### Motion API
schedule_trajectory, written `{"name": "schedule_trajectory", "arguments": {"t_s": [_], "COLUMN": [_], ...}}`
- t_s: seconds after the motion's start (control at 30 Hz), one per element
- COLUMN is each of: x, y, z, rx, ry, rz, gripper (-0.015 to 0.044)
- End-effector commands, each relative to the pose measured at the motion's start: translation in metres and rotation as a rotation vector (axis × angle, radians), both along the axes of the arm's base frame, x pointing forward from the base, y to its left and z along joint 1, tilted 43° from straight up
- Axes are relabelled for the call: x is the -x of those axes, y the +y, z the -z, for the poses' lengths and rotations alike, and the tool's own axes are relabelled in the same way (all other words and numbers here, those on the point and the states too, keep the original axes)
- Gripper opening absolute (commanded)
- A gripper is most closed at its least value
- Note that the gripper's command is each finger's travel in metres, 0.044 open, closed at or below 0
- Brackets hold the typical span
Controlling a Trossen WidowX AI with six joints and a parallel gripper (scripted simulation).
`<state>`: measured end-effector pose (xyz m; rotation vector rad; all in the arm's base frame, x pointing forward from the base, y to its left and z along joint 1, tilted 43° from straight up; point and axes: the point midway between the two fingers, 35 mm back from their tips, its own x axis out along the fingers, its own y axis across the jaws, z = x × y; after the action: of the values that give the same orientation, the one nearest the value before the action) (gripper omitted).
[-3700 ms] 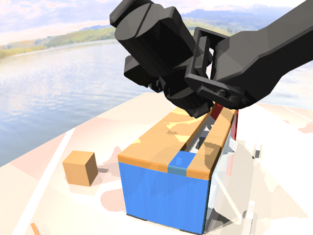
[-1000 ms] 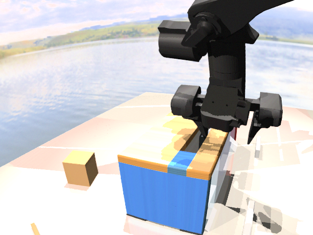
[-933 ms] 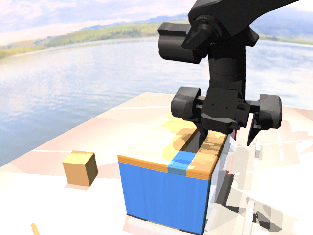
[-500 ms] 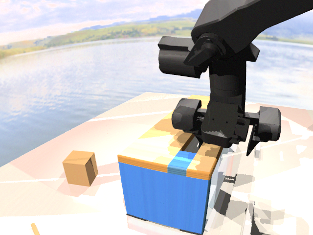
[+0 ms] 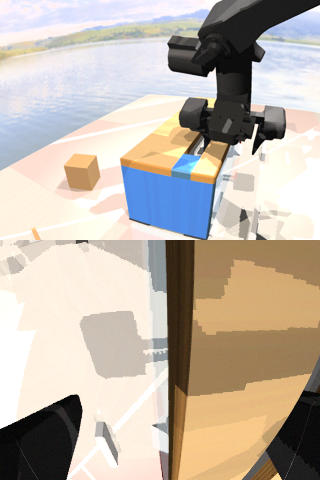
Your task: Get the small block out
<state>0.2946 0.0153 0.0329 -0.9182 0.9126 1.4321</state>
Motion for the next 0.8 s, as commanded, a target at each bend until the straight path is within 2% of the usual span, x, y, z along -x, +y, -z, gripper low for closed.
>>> {"name": "schedule_trajectory", "arguments": {"t_s": [0.0,0.77], "x": [0.002,0.001], "y": [-0.008,-0.048], "z": [0.009,0.045], "rx": [0.004,0.007], "ry": [0.005,0.005], "rz": [-0.001,-0.001], "gripper": [0.04,0.04]}}
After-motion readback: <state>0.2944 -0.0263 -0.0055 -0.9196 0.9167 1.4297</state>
